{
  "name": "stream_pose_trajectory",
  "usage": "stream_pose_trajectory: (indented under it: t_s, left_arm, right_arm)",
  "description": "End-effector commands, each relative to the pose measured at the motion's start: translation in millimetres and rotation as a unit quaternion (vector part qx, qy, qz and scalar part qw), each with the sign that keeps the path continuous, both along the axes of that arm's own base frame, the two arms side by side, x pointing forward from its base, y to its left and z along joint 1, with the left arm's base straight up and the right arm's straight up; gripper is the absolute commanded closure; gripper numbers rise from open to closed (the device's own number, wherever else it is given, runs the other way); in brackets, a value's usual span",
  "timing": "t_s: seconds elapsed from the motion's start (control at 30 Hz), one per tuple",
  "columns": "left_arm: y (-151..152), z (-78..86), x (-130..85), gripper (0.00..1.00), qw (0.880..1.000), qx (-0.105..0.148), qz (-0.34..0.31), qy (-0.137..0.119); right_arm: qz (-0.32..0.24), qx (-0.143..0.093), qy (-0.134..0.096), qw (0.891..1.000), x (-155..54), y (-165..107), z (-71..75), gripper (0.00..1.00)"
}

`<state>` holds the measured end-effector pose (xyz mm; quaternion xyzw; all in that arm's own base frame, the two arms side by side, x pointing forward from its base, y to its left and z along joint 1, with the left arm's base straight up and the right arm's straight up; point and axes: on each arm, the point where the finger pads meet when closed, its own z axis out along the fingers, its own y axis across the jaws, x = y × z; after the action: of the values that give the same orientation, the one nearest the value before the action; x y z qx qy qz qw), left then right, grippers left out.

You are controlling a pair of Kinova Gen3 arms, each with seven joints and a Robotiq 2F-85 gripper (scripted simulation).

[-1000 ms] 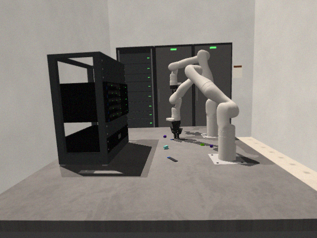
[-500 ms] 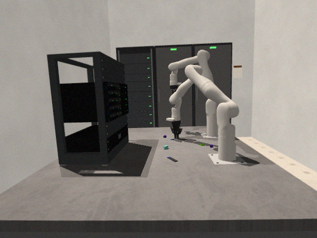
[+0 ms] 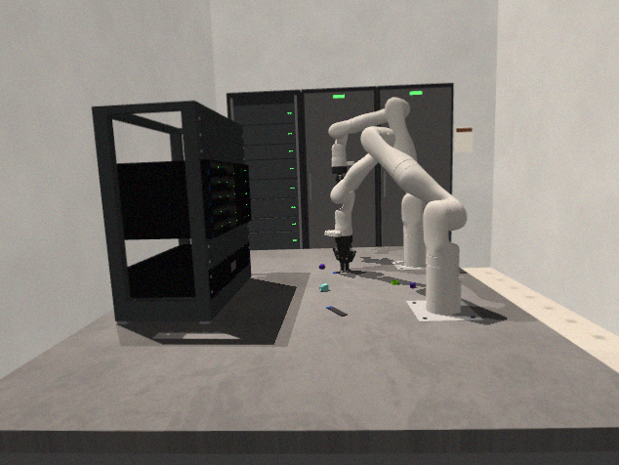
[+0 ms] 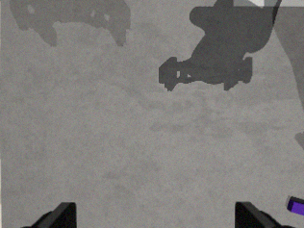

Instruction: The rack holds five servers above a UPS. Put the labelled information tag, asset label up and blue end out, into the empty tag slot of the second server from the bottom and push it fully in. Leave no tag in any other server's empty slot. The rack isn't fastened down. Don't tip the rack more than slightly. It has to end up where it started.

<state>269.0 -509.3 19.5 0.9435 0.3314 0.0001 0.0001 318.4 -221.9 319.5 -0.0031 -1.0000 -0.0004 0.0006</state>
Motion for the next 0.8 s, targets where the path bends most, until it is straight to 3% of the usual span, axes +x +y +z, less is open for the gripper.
stream_pose_trajectory:
  t_s: [0.0, 0.33, 0.77]
  left_arm:
    - [-0.5, 0.7, 0.3, 0.809, 1.0, -0.001, 0.0, 0.0]
    - [-0.5, 0.7, 0.3, 0.809, 1.0, -0.001, 0.0, 0.0]
    - [-0.5, 20.7, 0.3, 0.809, 1.0, -0.001, 0.0, 0.0]
  right_arm:
    - [0.0, 0.0, -0.001, 1.0, 0.1, -0.1, 0.5, 0.002]
    - [0.0, 0.0, -0.001, 1.0, 0.1, -0.1, 0.5, 0.002]
    - [0.0, 0.0, -0.001, 1.0, 0.1, -0.1, 0.5, 0.002]
